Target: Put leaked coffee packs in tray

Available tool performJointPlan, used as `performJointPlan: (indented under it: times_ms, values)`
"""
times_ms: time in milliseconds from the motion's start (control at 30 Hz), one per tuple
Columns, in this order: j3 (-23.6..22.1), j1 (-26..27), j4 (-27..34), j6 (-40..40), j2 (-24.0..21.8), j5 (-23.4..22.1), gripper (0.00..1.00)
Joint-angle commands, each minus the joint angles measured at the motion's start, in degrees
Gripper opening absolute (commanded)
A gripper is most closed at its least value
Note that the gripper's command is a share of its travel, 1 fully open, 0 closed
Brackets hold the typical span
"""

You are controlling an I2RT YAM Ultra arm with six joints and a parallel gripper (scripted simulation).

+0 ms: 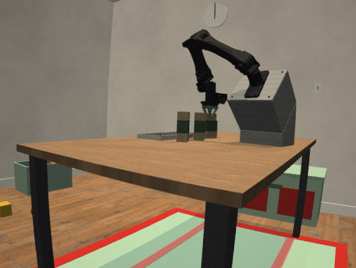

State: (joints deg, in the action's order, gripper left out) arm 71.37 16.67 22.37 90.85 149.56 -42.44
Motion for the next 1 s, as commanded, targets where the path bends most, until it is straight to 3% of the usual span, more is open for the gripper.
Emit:
performJointPlan:
  times_ms: [0,633,967]
  values:
    - [-0.29,1.36,1.17,-0.59,-1.71,0.56,0.24]
    - [2.63,6.63,12.00,-7.26,-6.91,1.81,0.24]
    - [3.12,7.10,13.39,-8.01,-7.23,1.93,0.24]
